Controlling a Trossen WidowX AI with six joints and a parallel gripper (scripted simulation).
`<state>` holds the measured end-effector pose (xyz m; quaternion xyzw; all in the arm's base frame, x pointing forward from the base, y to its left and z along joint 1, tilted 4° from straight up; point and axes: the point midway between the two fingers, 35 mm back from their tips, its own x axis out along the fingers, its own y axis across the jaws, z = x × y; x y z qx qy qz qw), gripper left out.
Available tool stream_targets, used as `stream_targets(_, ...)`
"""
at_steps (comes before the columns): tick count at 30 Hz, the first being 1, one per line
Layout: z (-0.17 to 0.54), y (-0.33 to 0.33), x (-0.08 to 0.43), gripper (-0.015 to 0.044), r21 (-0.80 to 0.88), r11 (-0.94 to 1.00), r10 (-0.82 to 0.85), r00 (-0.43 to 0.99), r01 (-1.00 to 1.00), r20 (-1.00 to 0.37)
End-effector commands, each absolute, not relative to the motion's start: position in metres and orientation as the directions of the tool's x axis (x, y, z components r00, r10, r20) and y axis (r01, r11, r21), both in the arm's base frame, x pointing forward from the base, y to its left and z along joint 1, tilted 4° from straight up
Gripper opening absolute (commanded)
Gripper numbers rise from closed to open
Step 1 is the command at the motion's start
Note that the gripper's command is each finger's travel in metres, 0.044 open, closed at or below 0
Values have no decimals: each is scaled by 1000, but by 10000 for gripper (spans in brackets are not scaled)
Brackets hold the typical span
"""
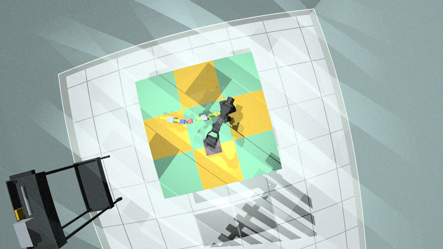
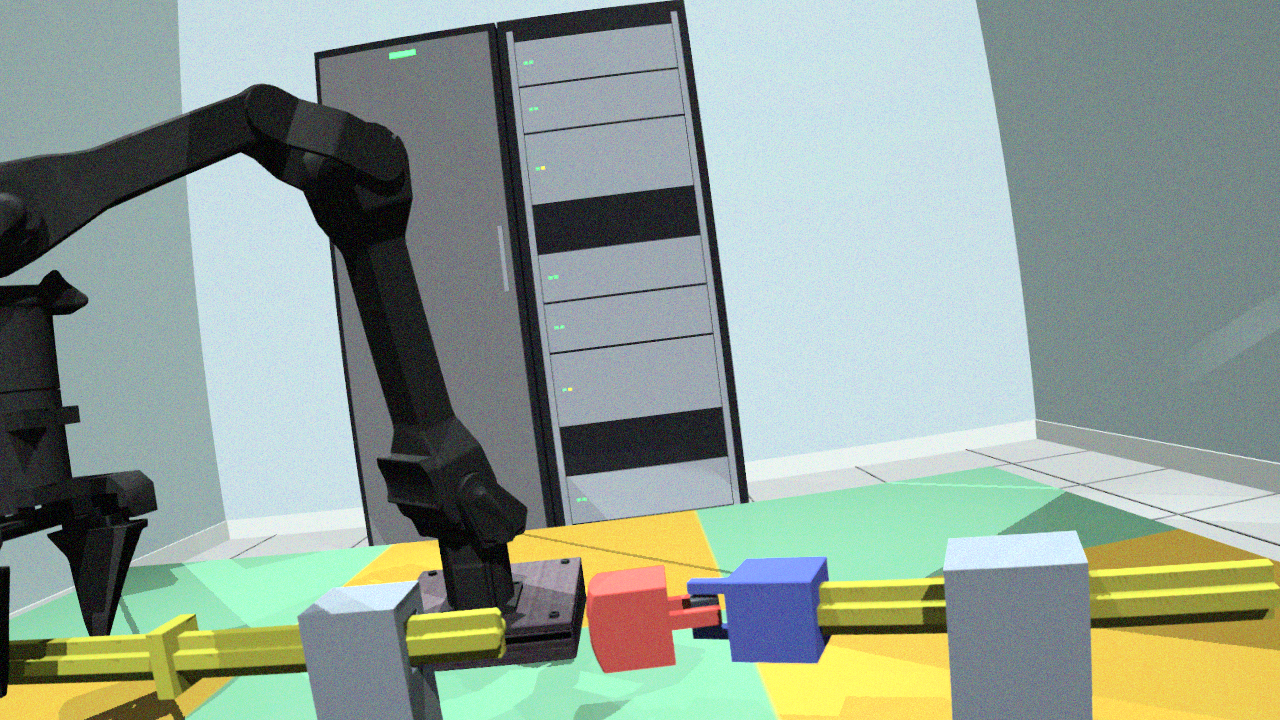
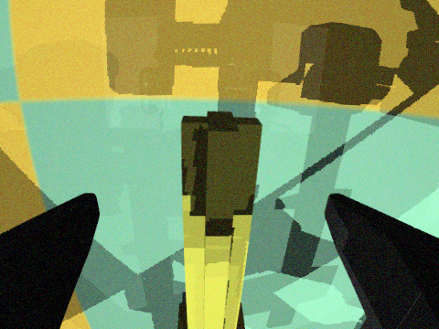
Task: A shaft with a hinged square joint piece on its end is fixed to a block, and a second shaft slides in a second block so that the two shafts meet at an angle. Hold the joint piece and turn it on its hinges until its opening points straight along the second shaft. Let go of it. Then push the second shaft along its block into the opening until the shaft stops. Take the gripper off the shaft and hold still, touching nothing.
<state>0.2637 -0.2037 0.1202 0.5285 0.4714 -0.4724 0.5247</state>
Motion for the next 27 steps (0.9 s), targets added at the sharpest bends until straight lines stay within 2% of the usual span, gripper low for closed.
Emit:
stream_targets(1,115,-204,264,440,105,-14,-4,105,994,-994)
stream_targets(19,89,-203,266,440,105,-14,-3,105,994,-994)
stream_targets(27,89,-203,266,230,105,-14,-3,105,994,-994)
